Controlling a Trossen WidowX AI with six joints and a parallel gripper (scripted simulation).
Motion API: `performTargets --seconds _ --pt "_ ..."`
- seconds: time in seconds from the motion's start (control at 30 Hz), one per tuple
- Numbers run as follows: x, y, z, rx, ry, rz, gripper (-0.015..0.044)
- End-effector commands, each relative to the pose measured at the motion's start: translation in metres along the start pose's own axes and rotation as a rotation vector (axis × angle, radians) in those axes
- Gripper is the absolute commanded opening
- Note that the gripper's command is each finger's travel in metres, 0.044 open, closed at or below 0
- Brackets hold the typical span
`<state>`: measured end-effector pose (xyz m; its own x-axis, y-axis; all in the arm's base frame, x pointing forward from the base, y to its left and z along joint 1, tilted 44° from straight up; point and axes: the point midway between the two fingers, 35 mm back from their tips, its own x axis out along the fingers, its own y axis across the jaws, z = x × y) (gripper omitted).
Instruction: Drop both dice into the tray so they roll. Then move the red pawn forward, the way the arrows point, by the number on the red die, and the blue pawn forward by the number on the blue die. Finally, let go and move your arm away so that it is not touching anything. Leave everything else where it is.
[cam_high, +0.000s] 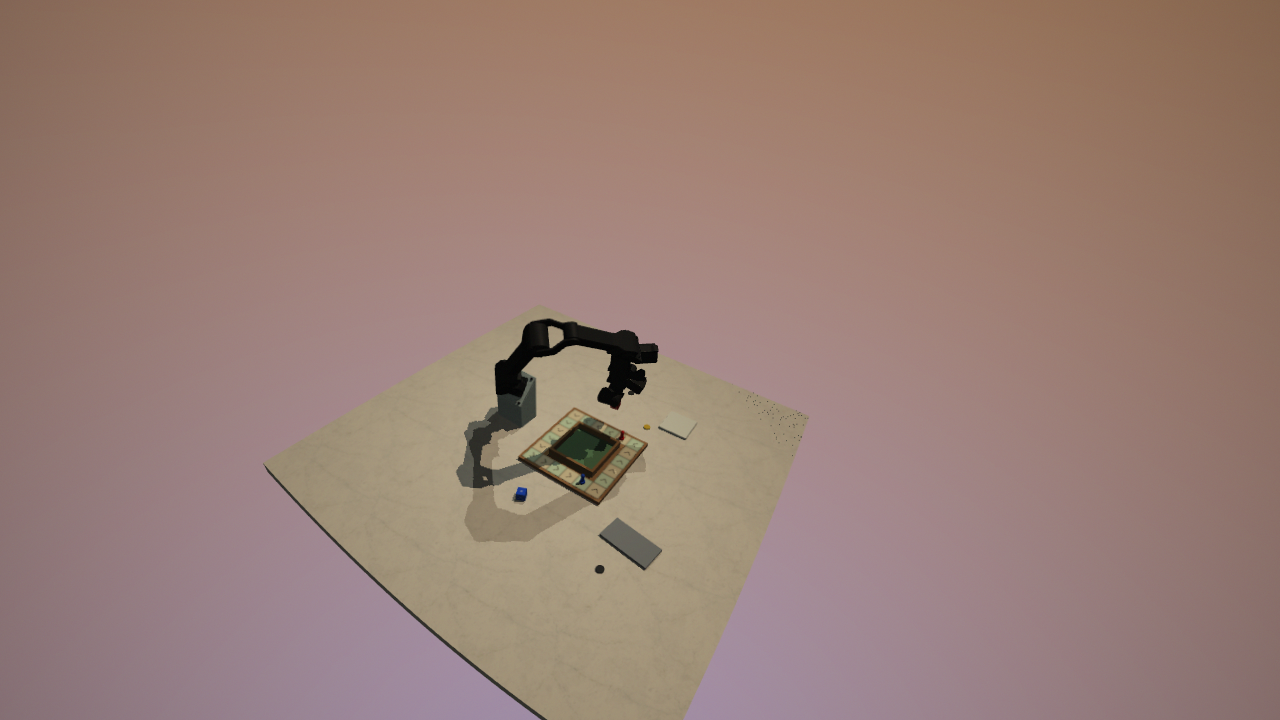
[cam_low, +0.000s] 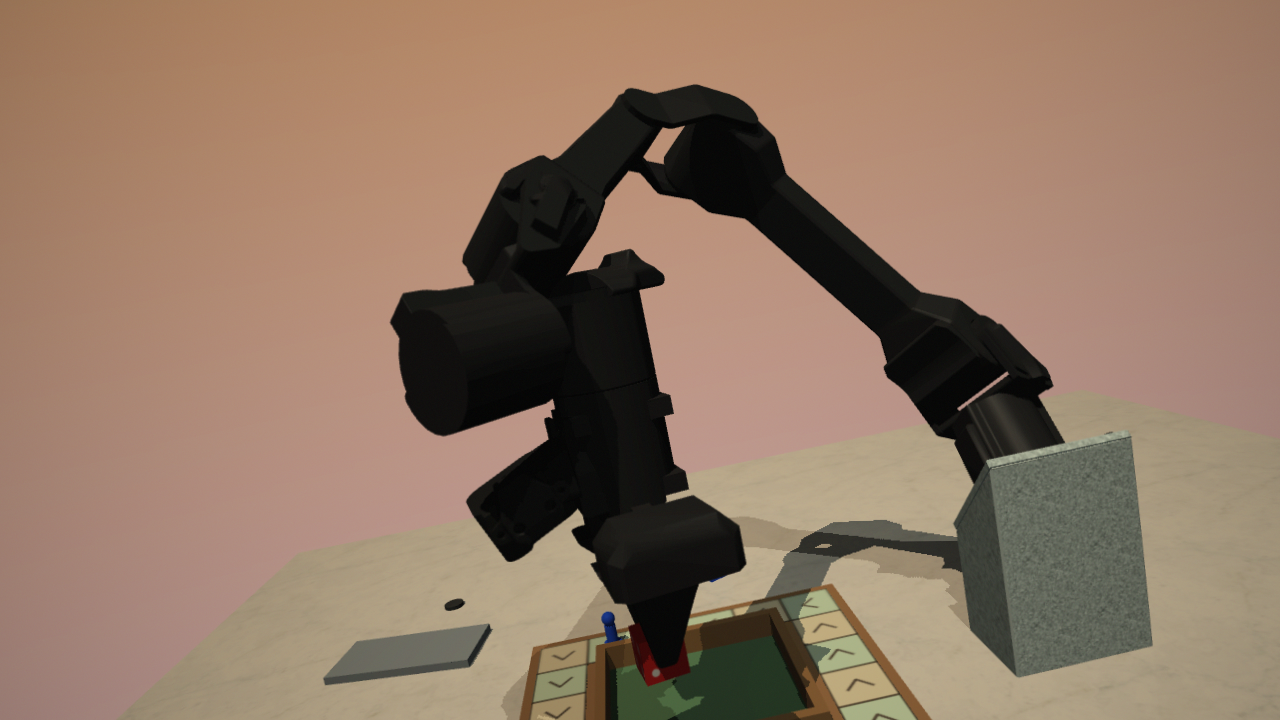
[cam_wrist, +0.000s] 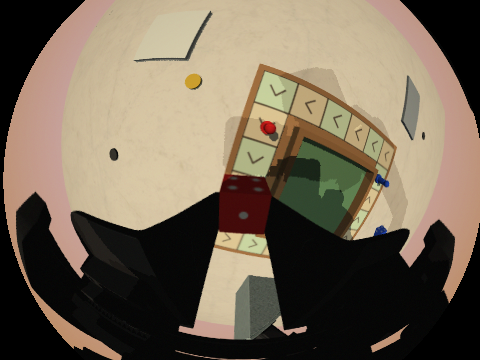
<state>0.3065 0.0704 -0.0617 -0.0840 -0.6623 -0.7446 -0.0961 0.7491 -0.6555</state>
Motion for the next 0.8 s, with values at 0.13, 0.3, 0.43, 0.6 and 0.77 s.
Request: performTargets --seconds 0.13,0.3,0.43,0.6,0.77 --pt "0.004 -0.024 -0.005 -0.231 -0.001 -0.005 0.0" --pt "0.007 -0.037 -0.009 -0.37 -0.001 -0.006 0.0" --pt "0.009 -0.047 -0.011 -0.482 0.0 -0.007 0.0" --pt "0.012 -0.06 -0.015 -0.622 0.002 -0.009 0.0" --pt "0.015 -0.072 -0.02 -0.761 0.004 -0.011 0.0"
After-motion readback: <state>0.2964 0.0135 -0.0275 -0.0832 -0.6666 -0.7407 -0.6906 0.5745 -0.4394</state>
